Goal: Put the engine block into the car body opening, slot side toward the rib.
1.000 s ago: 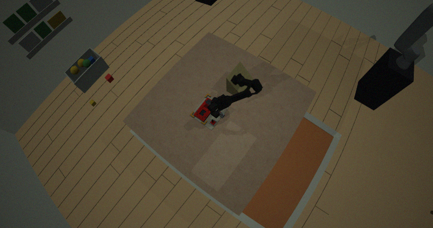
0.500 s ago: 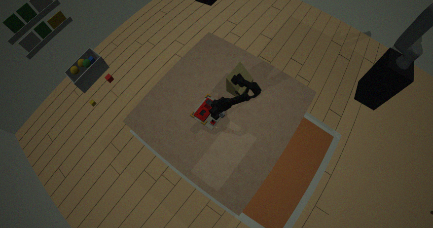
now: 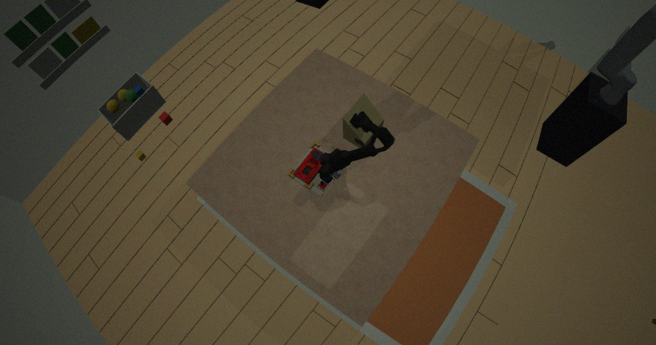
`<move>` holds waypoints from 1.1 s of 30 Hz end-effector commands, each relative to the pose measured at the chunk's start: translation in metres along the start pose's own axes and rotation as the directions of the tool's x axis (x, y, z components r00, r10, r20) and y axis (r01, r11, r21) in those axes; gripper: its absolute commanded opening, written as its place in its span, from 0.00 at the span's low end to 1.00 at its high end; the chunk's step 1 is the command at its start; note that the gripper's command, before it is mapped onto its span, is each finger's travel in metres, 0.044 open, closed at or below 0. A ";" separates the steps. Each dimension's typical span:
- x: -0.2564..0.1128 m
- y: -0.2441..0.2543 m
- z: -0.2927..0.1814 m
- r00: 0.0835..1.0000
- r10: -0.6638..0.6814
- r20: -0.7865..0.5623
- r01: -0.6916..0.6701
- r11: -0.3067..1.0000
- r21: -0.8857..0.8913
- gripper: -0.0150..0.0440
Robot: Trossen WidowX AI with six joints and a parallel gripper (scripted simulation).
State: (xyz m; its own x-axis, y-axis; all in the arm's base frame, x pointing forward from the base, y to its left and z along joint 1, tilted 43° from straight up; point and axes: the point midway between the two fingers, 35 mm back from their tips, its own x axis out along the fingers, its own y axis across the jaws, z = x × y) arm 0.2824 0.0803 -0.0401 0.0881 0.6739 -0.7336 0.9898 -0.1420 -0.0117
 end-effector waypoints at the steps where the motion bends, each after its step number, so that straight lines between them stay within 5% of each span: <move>1: 0.004 -0.001 0.000 1.000 -0.003 -0.003 0.003 1.000 0.007 1.00; 11: 0.004 -0.001 0.000 1.000 -0.003 -0.003 0.003 1.000 0.007 0.56; 20: 0.004 -0.001 0.000 1.000 -0.003 -0.003 0.003 1.000 0.007 0.45; 25: -0.003 0.001 0.001 1.000 -0.002 -0.001 0.002 1.000 0.007 0.25; 33: -0.026 0.005 0.003 1.000 -0.001 0.006 0.001 1.000 0.007 0.25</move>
State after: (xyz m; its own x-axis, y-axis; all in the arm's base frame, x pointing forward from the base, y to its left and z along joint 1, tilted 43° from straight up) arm 0.2836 0.0648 -0.0282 0.0829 0.6737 -0.7343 0.9885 -0.1489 -0.0249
